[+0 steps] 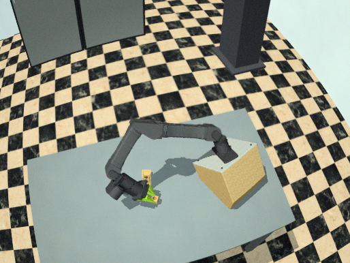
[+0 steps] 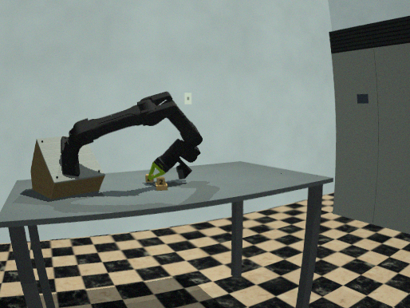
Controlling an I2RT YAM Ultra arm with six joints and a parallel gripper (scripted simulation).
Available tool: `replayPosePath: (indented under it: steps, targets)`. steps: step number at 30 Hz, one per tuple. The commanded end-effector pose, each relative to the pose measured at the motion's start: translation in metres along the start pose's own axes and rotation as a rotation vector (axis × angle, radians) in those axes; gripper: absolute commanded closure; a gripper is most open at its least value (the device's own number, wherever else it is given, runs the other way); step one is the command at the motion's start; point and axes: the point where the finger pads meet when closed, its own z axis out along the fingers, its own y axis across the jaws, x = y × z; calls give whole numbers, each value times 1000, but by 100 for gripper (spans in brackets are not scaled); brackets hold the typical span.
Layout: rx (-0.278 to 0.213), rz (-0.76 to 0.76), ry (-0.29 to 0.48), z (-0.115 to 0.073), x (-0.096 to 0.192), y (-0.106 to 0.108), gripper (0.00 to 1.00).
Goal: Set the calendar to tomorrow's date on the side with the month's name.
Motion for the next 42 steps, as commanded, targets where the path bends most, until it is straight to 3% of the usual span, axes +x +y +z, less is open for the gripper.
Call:
replayPosePath:
  steps: [1,6,42]
  targets:
    - [-36,-23,-38,-16,1,10,74]
    - [-22,-25,-27,-7,0,11,74]
    - [-27,-24,-29,-9,-1,10,74]
